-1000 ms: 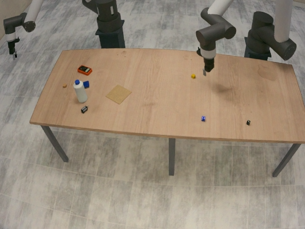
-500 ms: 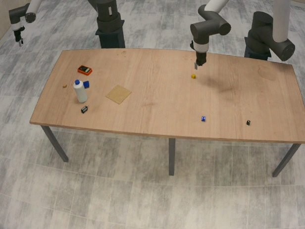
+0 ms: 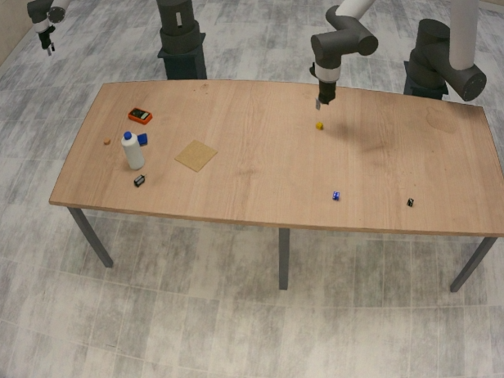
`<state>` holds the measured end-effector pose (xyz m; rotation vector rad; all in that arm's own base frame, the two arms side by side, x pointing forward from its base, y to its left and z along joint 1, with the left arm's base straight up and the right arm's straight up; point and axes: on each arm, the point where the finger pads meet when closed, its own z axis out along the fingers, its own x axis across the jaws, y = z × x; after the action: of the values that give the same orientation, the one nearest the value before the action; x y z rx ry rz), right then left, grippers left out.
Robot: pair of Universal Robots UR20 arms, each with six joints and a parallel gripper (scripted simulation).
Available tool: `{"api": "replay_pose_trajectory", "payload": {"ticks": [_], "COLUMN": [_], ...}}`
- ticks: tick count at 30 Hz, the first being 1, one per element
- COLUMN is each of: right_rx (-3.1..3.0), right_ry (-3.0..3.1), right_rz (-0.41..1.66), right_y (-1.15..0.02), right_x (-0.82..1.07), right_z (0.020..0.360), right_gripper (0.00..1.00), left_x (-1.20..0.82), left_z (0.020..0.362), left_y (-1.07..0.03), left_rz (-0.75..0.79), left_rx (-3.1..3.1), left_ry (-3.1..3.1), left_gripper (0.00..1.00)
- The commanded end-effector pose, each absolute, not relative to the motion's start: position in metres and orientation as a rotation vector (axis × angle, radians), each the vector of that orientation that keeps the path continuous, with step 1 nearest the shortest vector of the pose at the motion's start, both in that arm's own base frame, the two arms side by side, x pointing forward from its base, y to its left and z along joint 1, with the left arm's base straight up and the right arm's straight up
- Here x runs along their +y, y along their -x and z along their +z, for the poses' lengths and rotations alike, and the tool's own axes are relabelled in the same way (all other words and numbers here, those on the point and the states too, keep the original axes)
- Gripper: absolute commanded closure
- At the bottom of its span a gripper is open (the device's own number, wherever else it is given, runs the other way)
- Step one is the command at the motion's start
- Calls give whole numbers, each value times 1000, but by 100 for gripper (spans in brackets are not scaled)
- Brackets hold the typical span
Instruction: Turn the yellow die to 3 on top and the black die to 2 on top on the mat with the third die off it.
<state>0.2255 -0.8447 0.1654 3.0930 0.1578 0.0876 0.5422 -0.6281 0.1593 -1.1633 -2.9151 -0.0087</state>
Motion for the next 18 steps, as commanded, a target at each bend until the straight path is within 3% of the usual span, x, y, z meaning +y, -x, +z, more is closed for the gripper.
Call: {"api": "replay_pose_trajectory", "payload": {"ticks": [1, 6, 18], "right_rx": [106, 92, 86], "right_ry": [-3126, -3136, -3141], "right_rz": [23, 7, 0], "right_y": [-126, -55, -45], "right_x": [-837, -827, -824], "right_z": [164, 162, 162], "right_gripper": [0, 0, 0], "left_x": [-632, -632, -632], "left_z": [160, 160, 160], "left_y": [-539, -539, -539], "left_rz": [-2, -1, -1], "left_rx": [-2914, -2914, -2914], "left_ry": [1173, 1174, 1174], "left_gripper": [0, 0, 0]}}
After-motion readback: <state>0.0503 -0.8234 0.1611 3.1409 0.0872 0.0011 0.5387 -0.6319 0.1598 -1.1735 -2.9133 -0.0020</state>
